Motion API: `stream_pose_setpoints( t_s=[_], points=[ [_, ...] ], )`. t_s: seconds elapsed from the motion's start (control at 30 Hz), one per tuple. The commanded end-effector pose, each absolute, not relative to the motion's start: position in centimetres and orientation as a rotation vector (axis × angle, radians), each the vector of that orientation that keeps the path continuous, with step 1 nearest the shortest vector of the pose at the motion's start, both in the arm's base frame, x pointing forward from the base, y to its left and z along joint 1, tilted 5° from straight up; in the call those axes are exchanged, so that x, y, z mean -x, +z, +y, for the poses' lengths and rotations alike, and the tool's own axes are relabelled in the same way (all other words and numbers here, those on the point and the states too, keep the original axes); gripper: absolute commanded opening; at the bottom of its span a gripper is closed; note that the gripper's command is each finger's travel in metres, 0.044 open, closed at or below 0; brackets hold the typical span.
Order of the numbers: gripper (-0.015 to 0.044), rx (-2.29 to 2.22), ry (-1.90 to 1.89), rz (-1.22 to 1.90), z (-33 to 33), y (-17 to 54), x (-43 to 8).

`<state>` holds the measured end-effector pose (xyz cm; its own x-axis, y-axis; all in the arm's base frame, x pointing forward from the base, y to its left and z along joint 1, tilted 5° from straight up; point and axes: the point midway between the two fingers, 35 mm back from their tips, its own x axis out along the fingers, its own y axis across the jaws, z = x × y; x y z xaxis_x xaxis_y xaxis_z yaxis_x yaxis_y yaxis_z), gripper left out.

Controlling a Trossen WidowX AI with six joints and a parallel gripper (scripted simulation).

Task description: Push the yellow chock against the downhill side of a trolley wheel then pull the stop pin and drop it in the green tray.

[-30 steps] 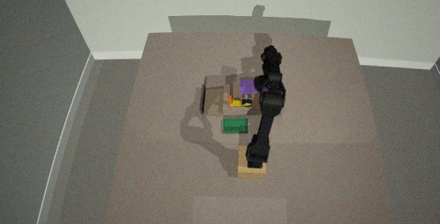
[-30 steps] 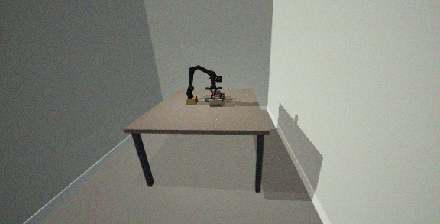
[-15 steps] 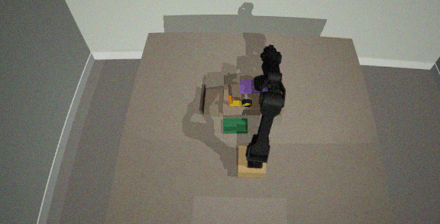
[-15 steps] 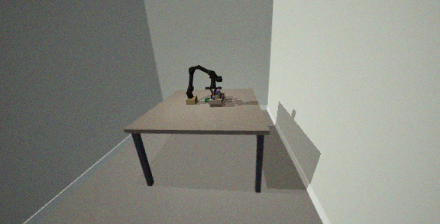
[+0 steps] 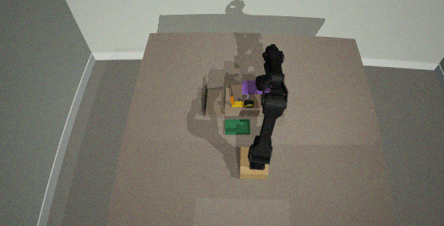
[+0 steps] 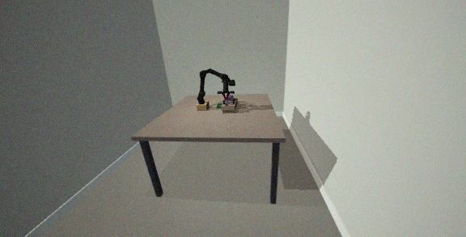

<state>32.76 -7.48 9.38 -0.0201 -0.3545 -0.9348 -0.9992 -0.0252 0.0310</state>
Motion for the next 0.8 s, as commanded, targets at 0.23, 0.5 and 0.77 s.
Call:
stream_pose_setpoints(
  t_s=[0.23, 0.5, 0.77],
  points=[
    [0.0, 1.482, 1.048, 1.476, -7.3, 10.3, -32.8],
    [0.0, 1.482, 1.048, 1.476, -7.2, 10.7, -32.8],
    [0.0, 1.482, 1.048, 1.476, -7.1, 11.0, -32.8]
  ],
)
